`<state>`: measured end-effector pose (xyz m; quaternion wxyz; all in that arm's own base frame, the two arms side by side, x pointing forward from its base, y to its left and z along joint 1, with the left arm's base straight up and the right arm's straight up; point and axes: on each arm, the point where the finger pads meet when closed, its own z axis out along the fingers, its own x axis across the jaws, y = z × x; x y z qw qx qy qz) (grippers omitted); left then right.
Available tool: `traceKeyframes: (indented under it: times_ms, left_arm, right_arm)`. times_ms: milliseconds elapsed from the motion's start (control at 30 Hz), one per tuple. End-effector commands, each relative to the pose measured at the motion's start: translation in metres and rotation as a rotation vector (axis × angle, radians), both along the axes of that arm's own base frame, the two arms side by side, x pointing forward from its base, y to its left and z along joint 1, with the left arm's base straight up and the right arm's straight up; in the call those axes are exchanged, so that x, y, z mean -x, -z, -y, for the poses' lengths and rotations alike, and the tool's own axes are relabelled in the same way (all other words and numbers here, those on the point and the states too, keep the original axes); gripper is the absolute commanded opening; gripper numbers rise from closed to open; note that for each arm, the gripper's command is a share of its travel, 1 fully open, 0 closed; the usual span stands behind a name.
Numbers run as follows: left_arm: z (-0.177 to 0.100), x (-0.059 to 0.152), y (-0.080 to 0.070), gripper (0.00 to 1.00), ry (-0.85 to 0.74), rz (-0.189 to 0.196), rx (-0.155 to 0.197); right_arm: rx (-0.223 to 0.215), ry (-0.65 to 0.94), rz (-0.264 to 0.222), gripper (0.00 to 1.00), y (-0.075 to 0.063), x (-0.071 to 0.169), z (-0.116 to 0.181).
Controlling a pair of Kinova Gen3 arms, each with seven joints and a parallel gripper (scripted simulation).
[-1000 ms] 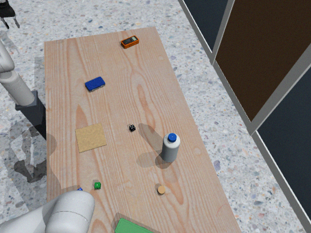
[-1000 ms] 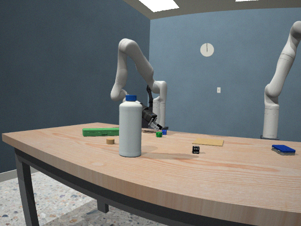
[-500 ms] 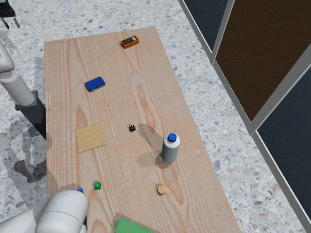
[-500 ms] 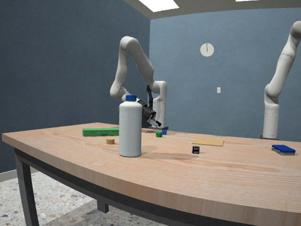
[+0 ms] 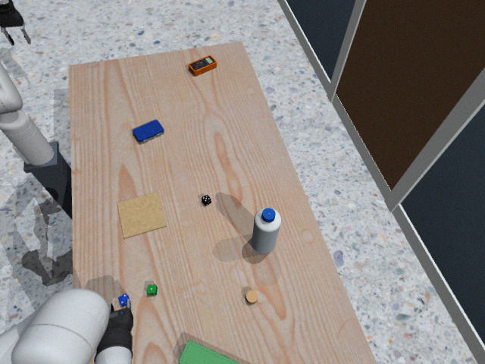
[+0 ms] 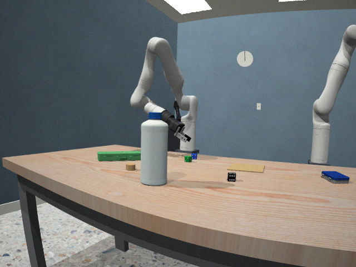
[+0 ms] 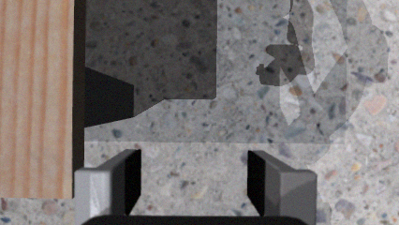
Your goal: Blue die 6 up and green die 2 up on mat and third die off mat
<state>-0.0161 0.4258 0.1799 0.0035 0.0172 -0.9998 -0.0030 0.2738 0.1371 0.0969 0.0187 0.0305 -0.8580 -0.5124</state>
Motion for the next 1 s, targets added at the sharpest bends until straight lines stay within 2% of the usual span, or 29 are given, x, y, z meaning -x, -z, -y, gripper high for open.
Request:
traceKeyframes:
  times_ms: [0,233,433,633,700,967]
  left_arm:
    - [0.001,-0.002,0.000,1.00,0.002,0.007,0.006]
    - [0.001,-0.002,0.000,1.00,0.002,0.007,0.006]
    - [0.001,-0.002,0.000,1.00,0.002,0.007,0.006]
    - [0.001,-0.002,0.000,1.00,0.002,0.007,0.006]
    - [0.001,-0.002,0.000,1.00,0.002,0.007,0.006]
    - [0.001,-0.002,0.000,1.00,0.002,0.007,0.006]
  right_arm:
    - [-0.005,-0.002,0.001,0.79,-0.006,0.001,-0.002]
    - [0.003,-0.002,0.001,0.79,-0.006,0.001,-0.003]
    - [0.040,-0.001,0.005,0.79,-0.007,0.001,-0.004]
    - [0.115,0.009,0.017,0.79,-0.011,0.001,-0.007]
    - [0.115,0.009,0.017,0.79,-0.011,0.001,-0.007]
    - [0.254,0.014,0.031,0.79,-0.016,0.001,-0.014]
